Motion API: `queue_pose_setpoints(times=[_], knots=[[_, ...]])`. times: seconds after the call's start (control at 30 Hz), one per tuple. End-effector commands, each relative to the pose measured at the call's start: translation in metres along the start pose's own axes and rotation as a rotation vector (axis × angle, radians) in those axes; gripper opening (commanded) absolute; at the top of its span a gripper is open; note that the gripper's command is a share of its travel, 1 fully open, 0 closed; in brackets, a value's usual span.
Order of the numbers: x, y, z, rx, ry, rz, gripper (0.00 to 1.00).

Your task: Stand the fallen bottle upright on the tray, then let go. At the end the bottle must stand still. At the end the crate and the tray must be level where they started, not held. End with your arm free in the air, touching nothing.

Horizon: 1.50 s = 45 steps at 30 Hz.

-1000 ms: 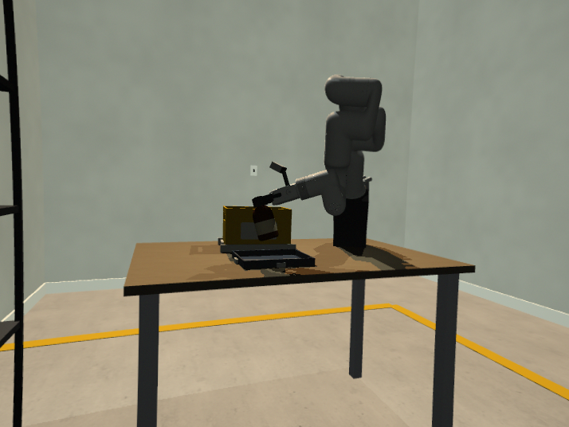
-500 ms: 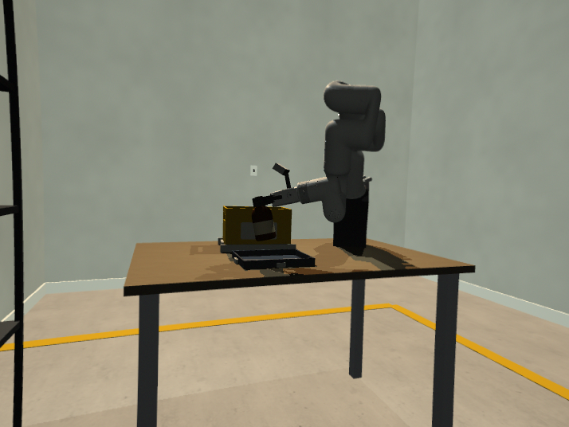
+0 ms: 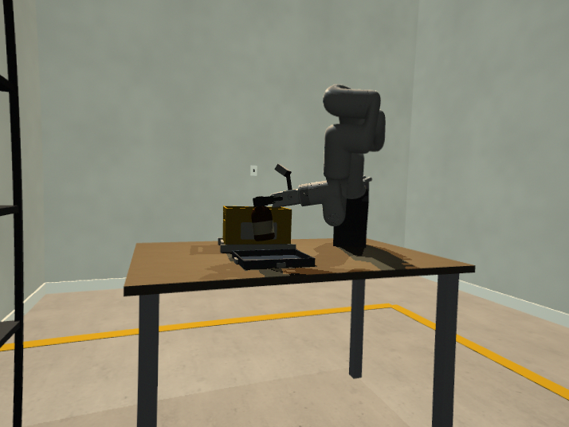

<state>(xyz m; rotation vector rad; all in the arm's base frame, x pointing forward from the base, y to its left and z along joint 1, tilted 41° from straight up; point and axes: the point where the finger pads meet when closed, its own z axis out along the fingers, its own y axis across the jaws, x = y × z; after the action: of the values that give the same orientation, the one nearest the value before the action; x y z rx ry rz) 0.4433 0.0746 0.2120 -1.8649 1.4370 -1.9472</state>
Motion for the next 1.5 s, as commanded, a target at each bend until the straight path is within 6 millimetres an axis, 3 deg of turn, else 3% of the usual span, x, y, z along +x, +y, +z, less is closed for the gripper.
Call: queue_pose_setpoints(times=[0.0,0.73,1.47], knots=[[0.0006,-0.0003,-0.0001,0.000,0.003,0.001,0.00],[0.0007,-0.0004,0.0000,0.000,0.013,0.002,0.00],[0.0004,-0.0008,-0.0005,0.000,0.135,0.002,0.00]])
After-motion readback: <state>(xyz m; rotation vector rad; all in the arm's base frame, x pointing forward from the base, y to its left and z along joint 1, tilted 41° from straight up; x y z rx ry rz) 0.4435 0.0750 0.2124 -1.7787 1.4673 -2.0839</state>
